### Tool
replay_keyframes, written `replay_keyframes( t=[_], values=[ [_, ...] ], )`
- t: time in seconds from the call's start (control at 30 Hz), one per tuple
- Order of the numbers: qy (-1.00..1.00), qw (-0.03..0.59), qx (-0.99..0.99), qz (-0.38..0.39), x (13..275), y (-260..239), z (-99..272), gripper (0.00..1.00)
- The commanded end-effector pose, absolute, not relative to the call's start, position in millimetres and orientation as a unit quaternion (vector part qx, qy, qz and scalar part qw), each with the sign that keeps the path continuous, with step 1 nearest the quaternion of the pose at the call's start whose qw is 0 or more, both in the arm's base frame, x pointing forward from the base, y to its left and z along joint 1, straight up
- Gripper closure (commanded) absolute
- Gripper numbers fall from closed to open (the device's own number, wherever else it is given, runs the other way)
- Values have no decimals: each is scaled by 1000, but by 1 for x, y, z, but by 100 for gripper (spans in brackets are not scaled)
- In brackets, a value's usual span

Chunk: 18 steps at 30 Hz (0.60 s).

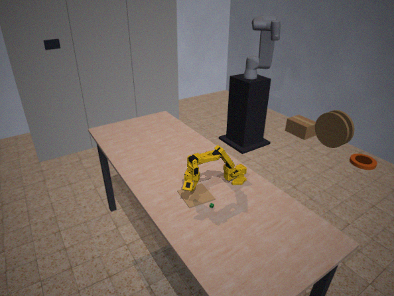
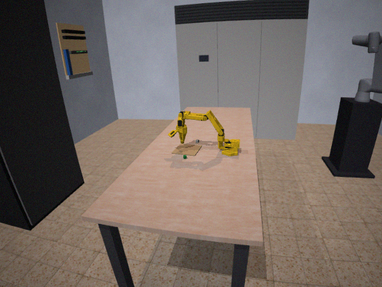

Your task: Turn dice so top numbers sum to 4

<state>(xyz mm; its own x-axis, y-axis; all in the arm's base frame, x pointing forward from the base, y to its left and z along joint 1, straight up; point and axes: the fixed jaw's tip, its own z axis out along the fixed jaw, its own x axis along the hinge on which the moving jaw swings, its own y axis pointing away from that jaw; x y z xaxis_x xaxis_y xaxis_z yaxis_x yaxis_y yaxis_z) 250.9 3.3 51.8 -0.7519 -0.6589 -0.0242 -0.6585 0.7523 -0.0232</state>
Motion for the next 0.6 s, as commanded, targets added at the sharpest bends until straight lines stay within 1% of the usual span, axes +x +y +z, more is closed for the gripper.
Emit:
replay_keyframes(
  t=[0.0,0.57],
  values=[
    [935,36,-354,-14,256,2,62,100],
    [935,34,-353,-14,256,2,60,100]
  ],
)
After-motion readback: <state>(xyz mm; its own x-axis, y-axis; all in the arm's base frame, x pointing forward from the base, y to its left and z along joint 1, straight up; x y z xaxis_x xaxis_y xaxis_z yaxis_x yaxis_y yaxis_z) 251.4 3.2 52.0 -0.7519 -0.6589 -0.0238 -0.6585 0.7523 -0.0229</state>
